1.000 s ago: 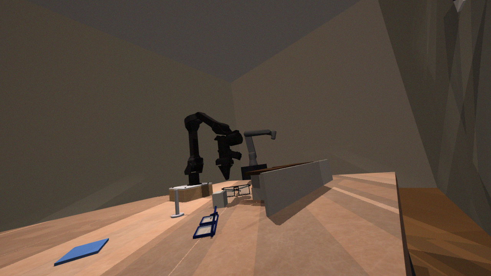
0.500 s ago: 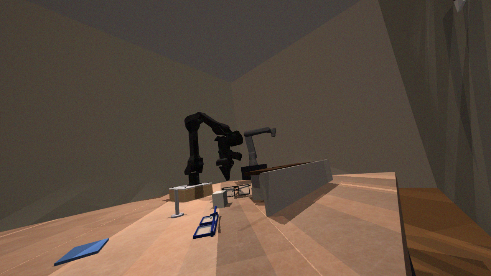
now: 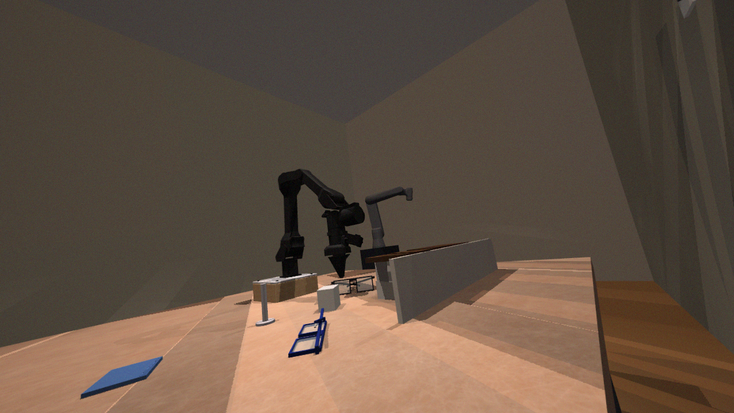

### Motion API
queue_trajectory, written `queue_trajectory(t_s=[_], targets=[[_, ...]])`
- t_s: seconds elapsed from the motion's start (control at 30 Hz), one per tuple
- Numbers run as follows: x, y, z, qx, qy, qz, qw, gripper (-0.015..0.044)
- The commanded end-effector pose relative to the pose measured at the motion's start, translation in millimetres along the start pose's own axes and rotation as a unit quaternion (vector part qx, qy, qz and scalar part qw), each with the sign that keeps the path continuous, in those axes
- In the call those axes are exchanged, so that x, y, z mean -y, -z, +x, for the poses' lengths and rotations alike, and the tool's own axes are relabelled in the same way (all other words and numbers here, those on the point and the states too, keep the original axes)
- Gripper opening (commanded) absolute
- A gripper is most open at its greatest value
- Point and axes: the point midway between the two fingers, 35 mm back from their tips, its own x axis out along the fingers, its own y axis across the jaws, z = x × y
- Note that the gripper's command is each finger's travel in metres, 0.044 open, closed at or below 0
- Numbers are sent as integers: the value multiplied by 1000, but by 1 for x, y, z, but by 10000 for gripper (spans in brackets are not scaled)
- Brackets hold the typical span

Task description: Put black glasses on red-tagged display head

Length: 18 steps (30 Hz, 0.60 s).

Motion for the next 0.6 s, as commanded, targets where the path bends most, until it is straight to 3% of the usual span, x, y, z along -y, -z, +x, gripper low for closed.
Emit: queue_trajectory(t_s=[0.0, 0.57], targets=[[-1, 1, 9, -2, -5, -3, 1000, 120], [-1, 3, 34, -2, -5, -3, 1000, 120]])
